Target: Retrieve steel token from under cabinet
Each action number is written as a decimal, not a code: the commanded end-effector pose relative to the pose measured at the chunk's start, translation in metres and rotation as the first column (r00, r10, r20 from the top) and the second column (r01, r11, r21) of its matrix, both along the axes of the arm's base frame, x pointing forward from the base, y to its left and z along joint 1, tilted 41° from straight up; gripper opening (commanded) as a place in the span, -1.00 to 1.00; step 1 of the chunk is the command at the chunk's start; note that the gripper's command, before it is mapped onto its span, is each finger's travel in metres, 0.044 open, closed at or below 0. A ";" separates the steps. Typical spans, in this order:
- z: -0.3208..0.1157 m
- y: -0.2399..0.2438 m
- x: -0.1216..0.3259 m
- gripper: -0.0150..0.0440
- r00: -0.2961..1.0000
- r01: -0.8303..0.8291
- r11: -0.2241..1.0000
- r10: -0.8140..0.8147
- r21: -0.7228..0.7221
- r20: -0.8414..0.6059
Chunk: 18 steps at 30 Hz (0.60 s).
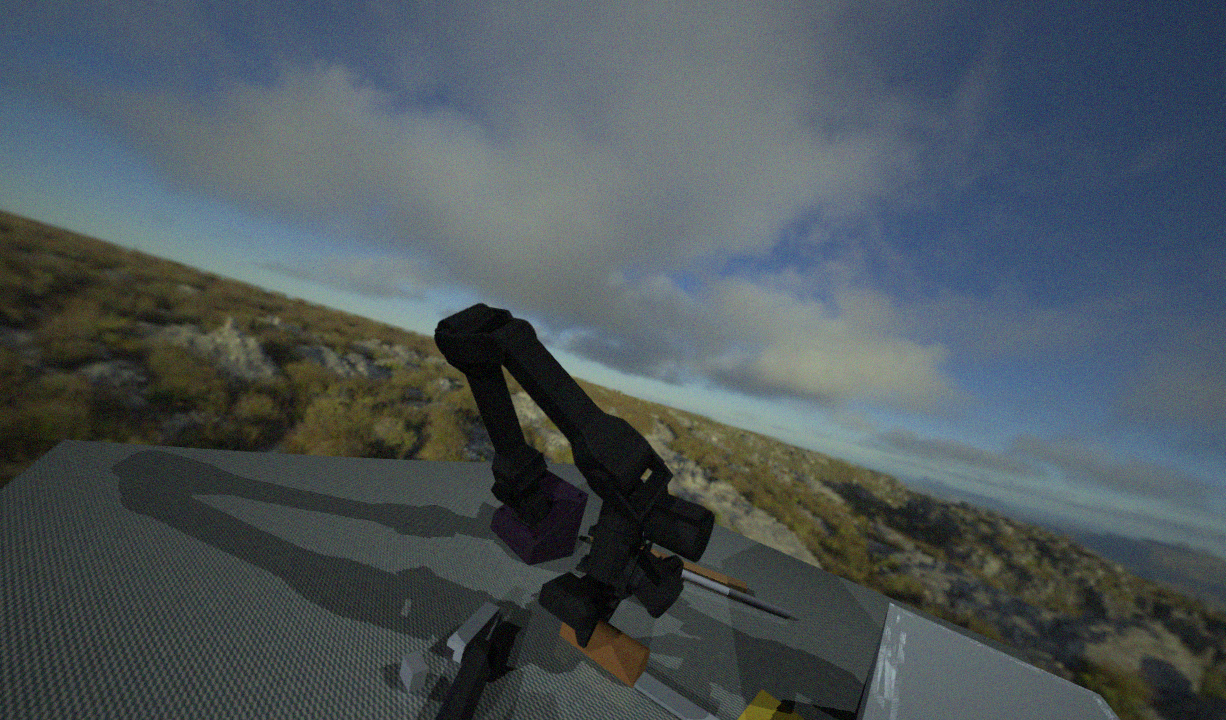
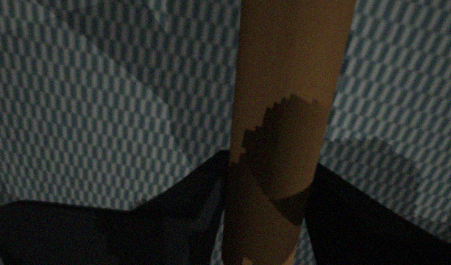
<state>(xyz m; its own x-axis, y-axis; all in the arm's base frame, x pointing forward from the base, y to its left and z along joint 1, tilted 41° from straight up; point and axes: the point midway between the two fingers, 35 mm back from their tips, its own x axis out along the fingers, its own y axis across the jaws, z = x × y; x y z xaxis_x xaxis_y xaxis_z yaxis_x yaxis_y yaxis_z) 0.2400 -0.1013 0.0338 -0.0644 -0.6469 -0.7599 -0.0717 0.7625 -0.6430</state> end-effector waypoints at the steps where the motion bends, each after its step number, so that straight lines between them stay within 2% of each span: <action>1: 0.000 -0.001 -0.009 -0.49 1.000 -0.001 1.000 0.001 -0.002 -0.009; 18: 0.002 0.000 -0.011 -0.49 0.999 0.037 0.999 -0.037 -0.003 0.029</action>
